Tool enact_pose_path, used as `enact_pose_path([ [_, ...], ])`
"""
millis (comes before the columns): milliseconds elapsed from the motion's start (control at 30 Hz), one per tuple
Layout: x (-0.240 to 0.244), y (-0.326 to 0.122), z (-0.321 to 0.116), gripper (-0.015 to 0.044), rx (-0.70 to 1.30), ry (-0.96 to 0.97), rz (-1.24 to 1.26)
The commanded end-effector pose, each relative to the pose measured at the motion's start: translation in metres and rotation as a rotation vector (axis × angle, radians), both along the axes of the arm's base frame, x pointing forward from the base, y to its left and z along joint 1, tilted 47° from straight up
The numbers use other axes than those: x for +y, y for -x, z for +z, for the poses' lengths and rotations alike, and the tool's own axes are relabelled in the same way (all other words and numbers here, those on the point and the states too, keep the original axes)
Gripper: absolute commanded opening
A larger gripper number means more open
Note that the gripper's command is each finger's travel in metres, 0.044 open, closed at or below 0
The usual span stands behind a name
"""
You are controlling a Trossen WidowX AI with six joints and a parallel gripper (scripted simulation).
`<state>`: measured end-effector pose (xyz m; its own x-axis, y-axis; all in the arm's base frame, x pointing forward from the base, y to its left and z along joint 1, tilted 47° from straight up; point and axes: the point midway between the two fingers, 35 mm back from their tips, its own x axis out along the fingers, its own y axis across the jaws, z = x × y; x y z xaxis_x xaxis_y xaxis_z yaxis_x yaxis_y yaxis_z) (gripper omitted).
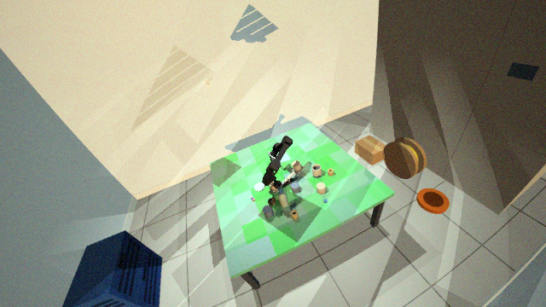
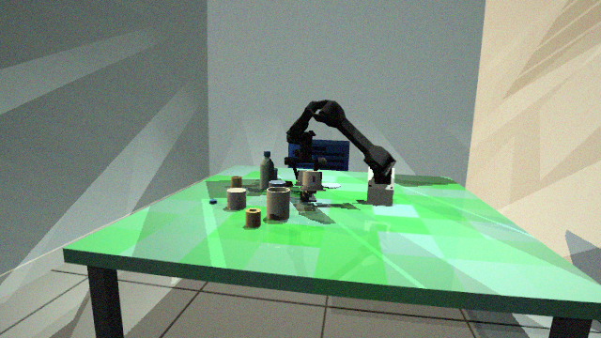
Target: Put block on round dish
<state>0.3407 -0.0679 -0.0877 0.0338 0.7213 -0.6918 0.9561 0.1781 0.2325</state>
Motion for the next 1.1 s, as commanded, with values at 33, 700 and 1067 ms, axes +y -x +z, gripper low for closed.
enact_pose_path([
  [33,-0.006,-0.002,0.003,0.0019,-0.004,0.001,-0.003],
  [700,-0.026,-0.004,0.019,0.0000,-0.004,0.005,-0.004],
  [1067,-0.036,-0.005,0.028,0.0000,-0.004,0.006,-0.004],
])
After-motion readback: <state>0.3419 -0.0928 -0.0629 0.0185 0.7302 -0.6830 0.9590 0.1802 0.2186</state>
